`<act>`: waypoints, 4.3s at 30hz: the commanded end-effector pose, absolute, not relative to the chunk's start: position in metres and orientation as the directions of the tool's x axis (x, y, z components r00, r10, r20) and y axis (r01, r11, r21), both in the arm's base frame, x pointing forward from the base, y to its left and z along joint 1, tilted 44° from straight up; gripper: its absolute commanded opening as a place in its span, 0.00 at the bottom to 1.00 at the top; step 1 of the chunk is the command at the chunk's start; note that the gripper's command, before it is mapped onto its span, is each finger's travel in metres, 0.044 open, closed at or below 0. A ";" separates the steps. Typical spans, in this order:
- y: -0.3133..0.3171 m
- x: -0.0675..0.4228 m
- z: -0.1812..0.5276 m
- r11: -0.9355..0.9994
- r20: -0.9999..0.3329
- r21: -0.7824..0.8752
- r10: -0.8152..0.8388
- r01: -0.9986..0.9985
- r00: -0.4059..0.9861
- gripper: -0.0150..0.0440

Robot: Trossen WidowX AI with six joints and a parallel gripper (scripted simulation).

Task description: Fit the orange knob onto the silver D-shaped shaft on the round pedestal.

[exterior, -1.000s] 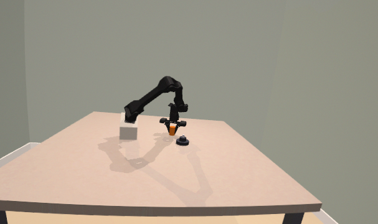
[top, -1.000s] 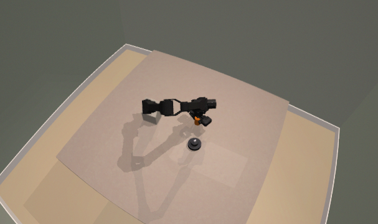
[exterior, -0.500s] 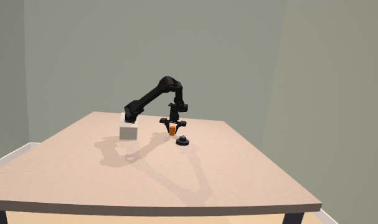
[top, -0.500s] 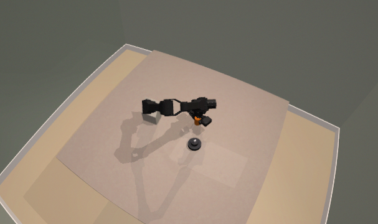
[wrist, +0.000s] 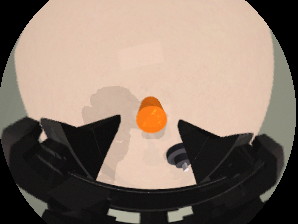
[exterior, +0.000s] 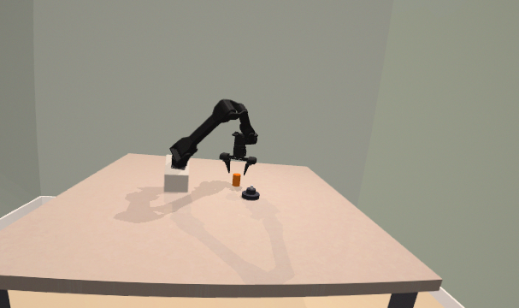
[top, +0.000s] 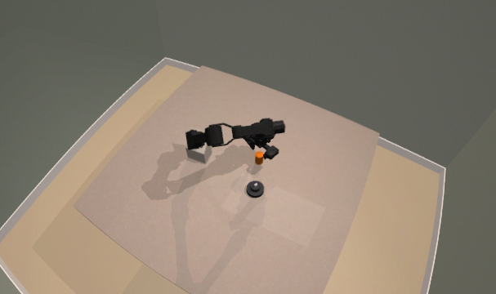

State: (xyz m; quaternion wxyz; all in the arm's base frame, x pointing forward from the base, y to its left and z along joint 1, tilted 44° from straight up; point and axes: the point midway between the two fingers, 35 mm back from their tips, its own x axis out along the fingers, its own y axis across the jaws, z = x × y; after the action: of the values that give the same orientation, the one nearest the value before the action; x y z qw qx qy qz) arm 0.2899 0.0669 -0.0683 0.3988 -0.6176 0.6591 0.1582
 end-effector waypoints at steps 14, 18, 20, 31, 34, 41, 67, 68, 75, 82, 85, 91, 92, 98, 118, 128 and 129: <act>0.076 0.290 -0.057 0.189 -0.726 -0.299 -0.681 -0.935 0.095 1.00; 0.072 0.291 -0.062 0.189 -0.727 -0.299 -0.680 -0.935 0.095 1.00; 0.070 0.292 -0.065 0.189 -0.727 -0.299 -0.680 -0.935 0.095 1.00; 0.057 0.294 -0.078 0.190 -0.727 -0.299 -0.680 -0.935 0.094 1.00; 0.054 0.295 -0.081 0.190 -0.727 -0.299 -0.681 -0.935 0.094 1.00; 0.046 0.296 -0.089 0.189 -0.726 -0.299 -0.681 -0.935 0.094 1.00; 0.030 0.296 -0.105 0.188 -0.724 -0.300 -0.683 -0.935 0.095 0.56; 0.030 0.296 -0.105 0.188 -0.724 -0.300 -0.683 -0.935 0.095 0.51; 0.030 0.296 -0.105 0.188 -0.725 -0.300 -0.682 -0.935 0.095 0.37; 0.043 0.304 -0.101 0.175 -0.757 -0.293 -0.643 -0.940 0.116 0.25; 0.046 0.305 -0.098 0.176 -0.757 -0.292 -0.644 -0.940 0.115 0.25; 0.060 0.305 -0.087 0.179 -0.756 -0.291 -0.645 -0.940 0.111 0.25; 0.062 0.305 -0.085 0.180 -0.756 -0.291 -0.646 -0.940 0.110 0.25; 0.075 0.304 -0.074 0.182 -0.753 -0.290 -0.649 -0.940 0.107 0.25; 0.119 0.298 -0.031 0.189 -0.739 -0.293 -0.667 -0.937 0.097 0.25; 0.136 0.293 -0.010 0.190 -0.729 -0.298 -0.678 -0.935 0.094 0.25; 0.136 0.293 -0.010 0.190 -0.729 -0.298 -0.678 -0.935 0.094 0.25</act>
State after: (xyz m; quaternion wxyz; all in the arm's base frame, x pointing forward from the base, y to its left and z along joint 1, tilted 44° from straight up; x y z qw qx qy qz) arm 0.2925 0.1287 -0.0172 0.4023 -0.6180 0.6564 0.1592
